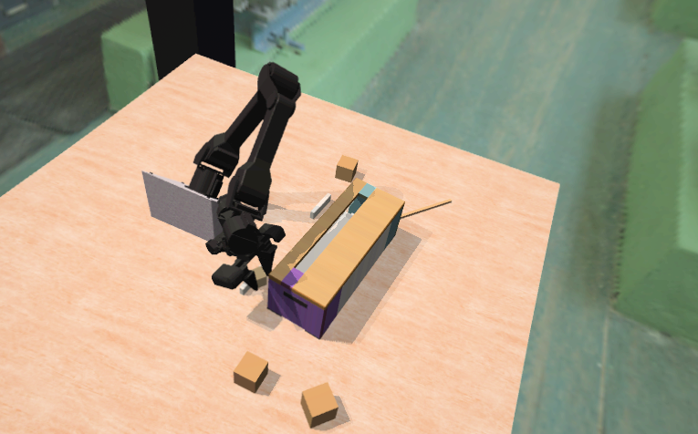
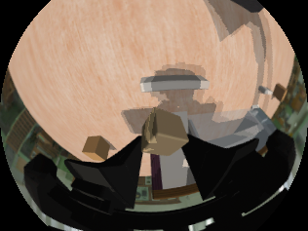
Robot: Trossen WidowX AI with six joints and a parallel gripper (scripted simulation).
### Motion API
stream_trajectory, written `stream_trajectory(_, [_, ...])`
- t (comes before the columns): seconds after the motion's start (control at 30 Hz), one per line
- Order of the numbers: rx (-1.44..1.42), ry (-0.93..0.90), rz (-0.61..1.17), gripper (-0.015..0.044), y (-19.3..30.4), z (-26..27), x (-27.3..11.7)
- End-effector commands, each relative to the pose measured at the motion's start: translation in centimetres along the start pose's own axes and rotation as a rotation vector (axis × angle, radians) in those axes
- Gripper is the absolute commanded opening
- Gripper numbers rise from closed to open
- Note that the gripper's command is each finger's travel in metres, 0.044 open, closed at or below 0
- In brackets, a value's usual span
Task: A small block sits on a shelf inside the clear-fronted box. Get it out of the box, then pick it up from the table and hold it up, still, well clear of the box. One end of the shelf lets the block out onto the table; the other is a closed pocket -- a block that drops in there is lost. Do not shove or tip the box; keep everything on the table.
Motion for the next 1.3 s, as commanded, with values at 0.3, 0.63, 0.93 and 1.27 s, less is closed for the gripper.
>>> stream_trajectory(0.3, [0.141, -0.084, 0.021, 0.0000, 1.9, -0.4, -5.0])
stream_trajectory(0.63, [0.346, -0.185, 0.061, 0.0000, 3.0, -1.8, -10.3])
stream_trajectory(0.93, [0.359, -0.192, 0.064, 0.0000, 3.0, -1.9, -10.7])
stream_trajectory(1.27, [0.359, -0.192, 0.064, 0.0000, 3.0, -1.9, -10.7])
Point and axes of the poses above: the point midway between the two fingers, 35 mm back from their tips, its own x axis out along the fingers, its own z axis across the jaws, y = z × x, the point moved 6 cm from there along -x, back along the fingers, and after that the axes turned 6 degrees about -x, right-handed, at the moved point
